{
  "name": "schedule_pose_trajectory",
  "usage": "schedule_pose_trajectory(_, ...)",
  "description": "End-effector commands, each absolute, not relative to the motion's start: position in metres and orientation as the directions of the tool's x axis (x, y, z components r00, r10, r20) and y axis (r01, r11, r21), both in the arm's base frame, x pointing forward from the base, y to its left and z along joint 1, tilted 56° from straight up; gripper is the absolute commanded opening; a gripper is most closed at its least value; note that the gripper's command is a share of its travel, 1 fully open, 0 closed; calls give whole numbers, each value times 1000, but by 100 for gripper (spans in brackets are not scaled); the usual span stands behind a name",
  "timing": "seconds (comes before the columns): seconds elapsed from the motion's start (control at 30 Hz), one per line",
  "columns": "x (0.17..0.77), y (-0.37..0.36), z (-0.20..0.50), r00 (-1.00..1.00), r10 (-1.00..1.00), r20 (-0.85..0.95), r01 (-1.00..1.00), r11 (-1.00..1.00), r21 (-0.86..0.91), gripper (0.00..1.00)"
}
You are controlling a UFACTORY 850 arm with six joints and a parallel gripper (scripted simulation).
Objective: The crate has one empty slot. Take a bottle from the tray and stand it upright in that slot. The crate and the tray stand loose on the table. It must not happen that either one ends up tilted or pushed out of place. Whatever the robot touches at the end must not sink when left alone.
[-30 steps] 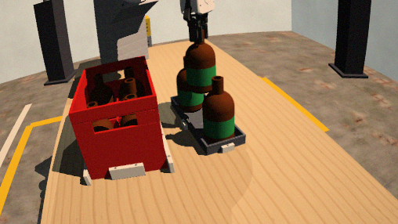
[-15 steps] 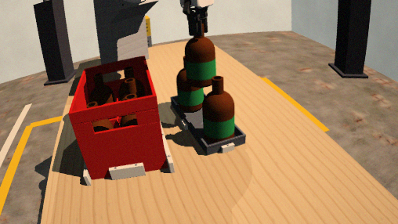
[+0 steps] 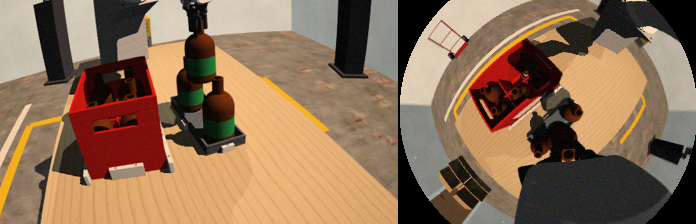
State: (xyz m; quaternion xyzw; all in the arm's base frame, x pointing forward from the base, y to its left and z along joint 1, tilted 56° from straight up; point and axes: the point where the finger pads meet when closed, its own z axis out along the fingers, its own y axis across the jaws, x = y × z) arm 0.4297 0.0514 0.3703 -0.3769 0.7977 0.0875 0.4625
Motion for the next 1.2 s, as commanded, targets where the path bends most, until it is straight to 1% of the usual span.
schedule_pose_trajectory(0.0,429,51,371,-288,-520,-804,-682,701,-210,0)
schedule_pose_trajectory(1.17,426,48,374,-288,-520,-804,-682,701,-210,0)
